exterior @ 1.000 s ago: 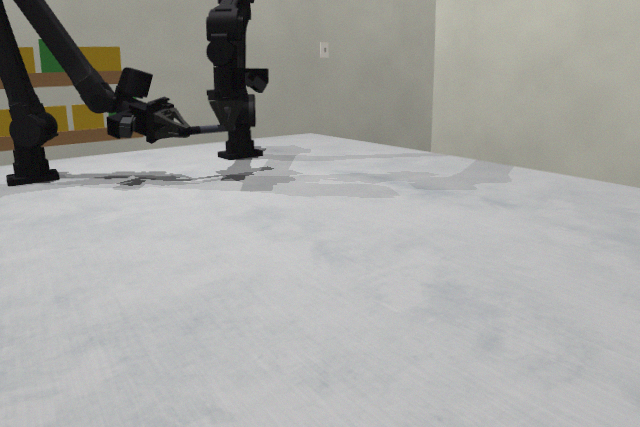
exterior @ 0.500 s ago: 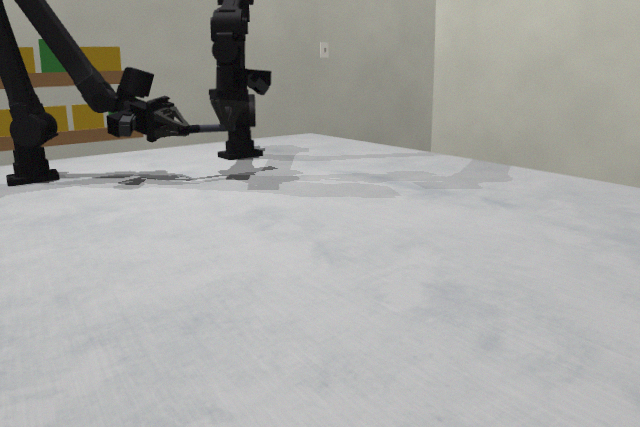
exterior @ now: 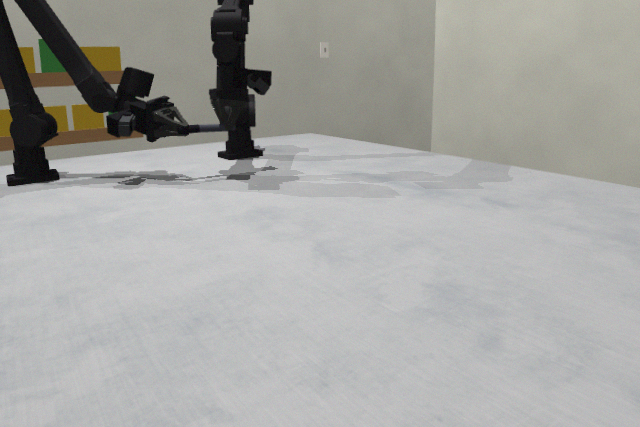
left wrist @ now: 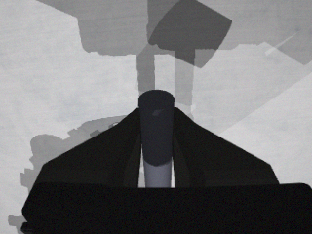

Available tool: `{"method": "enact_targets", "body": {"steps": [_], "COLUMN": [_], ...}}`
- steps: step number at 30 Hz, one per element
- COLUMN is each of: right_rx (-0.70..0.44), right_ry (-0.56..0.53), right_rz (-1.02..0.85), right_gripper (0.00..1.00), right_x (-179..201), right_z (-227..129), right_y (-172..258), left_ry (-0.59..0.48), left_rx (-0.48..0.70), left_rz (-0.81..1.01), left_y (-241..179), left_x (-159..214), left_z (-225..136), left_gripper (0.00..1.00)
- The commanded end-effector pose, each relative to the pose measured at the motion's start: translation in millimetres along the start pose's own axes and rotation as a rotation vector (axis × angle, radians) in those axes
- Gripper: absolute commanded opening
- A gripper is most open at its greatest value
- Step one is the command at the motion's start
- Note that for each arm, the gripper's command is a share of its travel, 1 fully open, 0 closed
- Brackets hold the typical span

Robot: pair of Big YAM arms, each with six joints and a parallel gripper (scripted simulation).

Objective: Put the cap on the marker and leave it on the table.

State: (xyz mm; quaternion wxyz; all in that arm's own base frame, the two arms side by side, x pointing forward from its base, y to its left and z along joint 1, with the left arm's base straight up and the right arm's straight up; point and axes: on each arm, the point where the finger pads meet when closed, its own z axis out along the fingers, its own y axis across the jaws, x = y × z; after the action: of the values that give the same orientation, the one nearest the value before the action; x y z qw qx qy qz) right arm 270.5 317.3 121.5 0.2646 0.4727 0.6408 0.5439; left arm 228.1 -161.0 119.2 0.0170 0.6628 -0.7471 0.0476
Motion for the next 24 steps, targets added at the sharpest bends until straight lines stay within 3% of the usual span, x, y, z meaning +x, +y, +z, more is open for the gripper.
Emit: {"method": "enact_targets", "body": {"steps": [1,4,7,15,21,22,24], "right_rx": [-0.028,-0.023,-0.023,0.001,0.014,0.015,0.015], "right_ry": [0.018,0.016,0.016,0.012,0.018,0.017,0.017], "right_rz": [0.022,0.018,0.018,0.011,0.009,0.008,0.006], "right_gripper": [0.12,0.12,0.46,0.48,0.48,0.59,0.65], "right_x": [9,9,9,-1,-2,-2,-3], "right_z": [2,3,3,-7,-28,-29,-39], "right_y": [14,11,11,5,4,0,-8], "left_ry": [0.067,0.067,0.067,0.053,-0.015,-0.025,-0.039], "left_rx": [0.032,0.032,0.032,0.016,-0.017,-0.026,-0.034], "left_rz": [0.058,0.058,0.058,0.075,0.352,0.397,0.462], "left_y": [-6,-6,-6,-5,-28,-30,-34], "left_x": [17,17,17,15,2,0,-3], "left_z": [-14,-14,-14,-4,31,36,45], "left_gripper": [0.11,0.11,0.11,0.11,0.11,0.11,0.11]}}
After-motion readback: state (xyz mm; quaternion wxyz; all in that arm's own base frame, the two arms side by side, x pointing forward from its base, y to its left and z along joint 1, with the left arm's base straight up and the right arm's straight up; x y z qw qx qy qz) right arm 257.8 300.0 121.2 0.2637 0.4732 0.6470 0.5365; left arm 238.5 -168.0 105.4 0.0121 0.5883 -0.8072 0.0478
